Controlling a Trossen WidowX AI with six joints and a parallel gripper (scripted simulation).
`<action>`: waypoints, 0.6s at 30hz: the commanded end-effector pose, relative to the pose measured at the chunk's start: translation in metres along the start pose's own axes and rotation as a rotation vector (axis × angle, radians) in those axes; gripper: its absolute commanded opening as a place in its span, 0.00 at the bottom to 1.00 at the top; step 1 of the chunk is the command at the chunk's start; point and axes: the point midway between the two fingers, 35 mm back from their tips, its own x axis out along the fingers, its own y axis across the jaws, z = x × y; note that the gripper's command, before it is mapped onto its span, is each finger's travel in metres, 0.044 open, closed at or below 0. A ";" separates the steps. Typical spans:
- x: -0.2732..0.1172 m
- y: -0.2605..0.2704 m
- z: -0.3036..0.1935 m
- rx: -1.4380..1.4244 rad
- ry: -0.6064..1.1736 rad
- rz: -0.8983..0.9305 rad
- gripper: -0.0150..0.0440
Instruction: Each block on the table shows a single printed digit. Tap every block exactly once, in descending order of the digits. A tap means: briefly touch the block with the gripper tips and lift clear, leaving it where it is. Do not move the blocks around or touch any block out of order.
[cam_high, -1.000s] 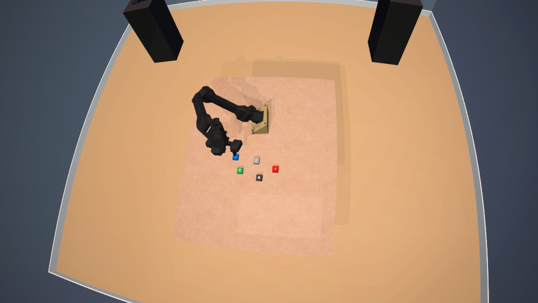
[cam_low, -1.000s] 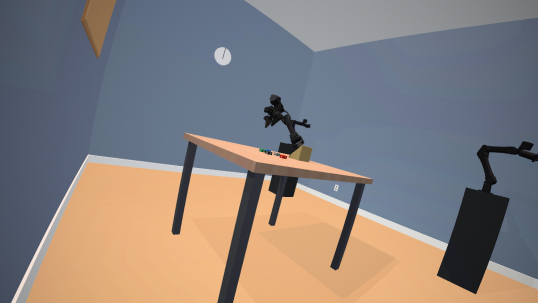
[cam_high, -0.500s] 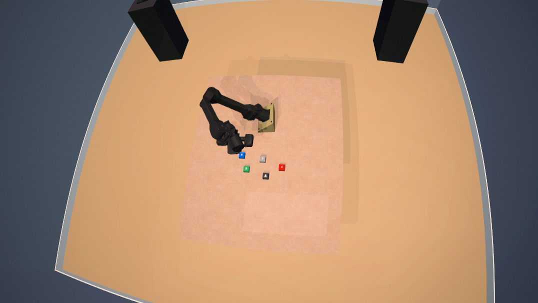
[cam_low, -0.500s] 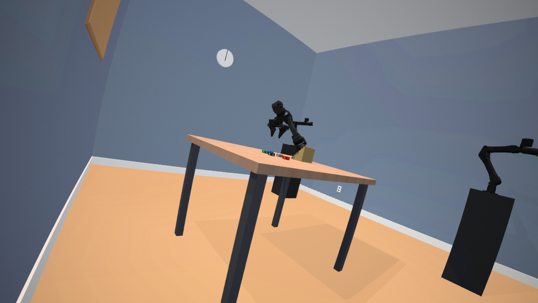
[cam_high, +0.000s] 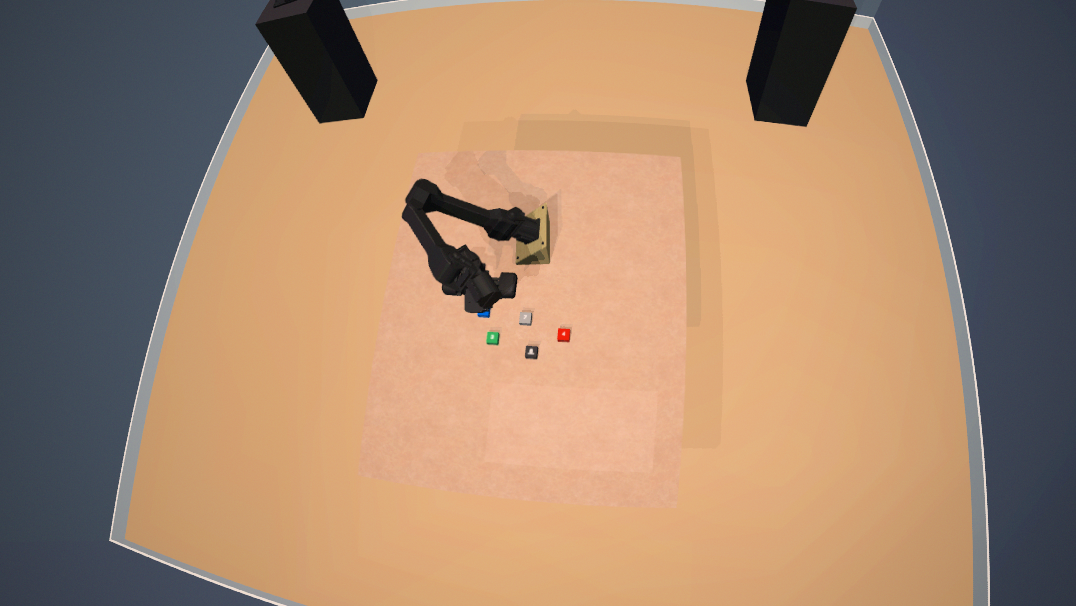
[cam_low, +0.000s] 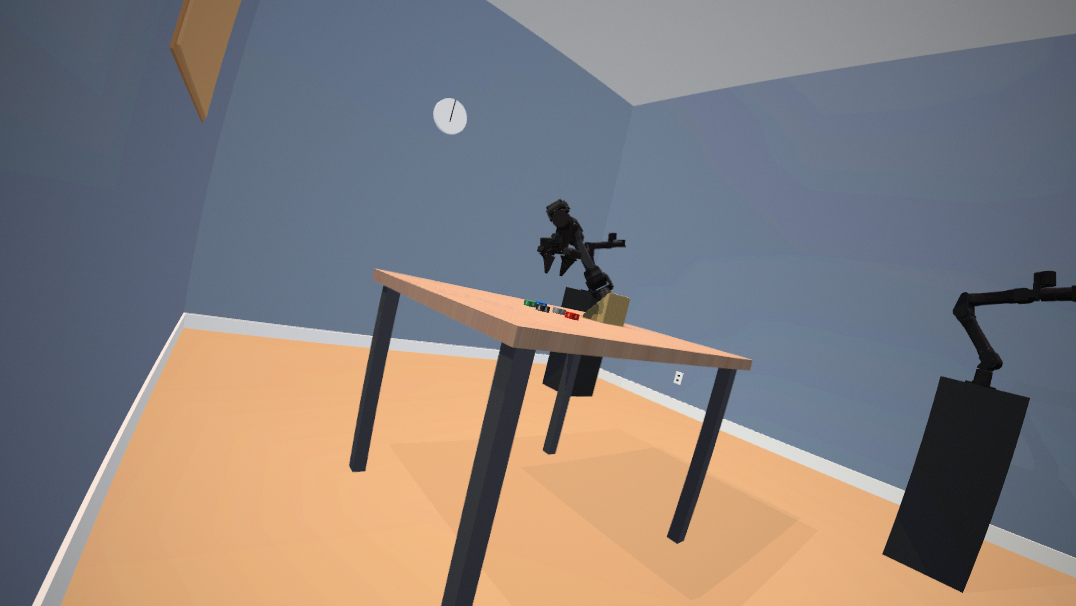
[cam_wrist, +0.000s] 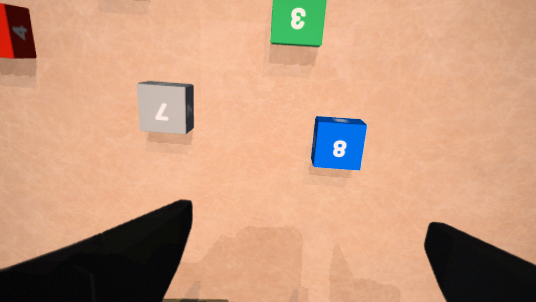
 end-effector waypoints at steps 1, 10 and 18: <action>0.001 0.046 0.010 -0.006 0.006 0.002 0.93; 0.002 0.081 0.013 -0.005 0.006 0.000 0.93; 0.002 0.081 0.013 -0.005 0.006 0.000 0.93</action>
